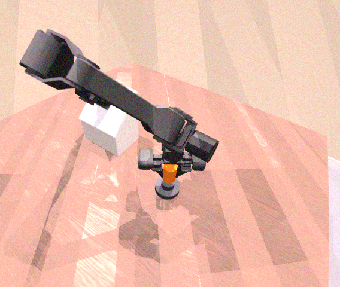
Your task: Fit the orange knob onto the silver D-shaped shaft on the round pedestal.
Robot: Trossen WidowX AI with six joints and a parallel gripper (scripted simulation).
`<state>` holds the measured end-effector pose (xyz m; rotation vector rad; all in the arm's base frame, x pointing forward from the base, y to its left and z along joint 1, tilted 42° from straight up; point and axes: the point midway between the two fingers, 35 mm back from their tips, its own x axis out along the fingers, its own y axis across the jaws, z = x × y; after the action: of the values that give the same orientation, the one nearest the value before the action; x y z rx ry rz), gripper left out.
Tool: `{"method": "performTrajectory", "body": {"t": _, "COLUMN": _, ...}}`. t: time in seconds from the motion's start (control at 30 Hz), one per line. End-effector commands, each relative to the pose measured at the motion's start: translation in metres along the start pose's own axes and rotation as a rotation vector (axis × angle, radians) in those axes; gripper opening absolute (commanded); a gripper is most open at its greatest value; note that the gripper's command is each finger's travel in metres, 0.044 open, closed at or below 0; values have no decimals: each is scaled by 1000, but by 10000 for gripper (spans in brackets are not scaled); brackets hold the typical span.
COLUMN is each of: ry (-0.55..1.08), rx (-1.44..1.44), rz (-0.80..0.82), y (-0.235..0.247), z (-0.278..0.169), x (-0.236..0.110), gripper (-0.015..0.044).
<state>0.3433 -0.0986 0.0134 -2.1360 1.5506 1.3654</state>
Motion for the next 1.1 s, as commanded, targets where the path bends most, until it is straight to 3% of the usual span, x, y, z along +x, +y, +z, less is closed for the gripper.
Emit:
{"method": "performTrajectory", "body": {"t": 0.0, "ry": 5, "rx": 6, "rz": -6, "y": 0, "z": 2, "x": -1, "gripper": 0}}
{"method": "performTrajectory", "body": {"t": 0.5, "ry": 5, "rx": 6, "rz": -6, "y": 0, "z": 2, "x": -4, "gripper": 0}}
{"method": "performTrajectory", "body": {"t": 0.77, "ry": 6, "rx": -196, "rz": -5, "y": 0, "z": -2, "x": -3, "gripper": 0}}
{"method": "performTrajectory", "body": {"t": 1.07, "ry": 6, "rx": -203, "rz": -5, "y": -1, "z": -6, "x": -3, "gripper": 0}}
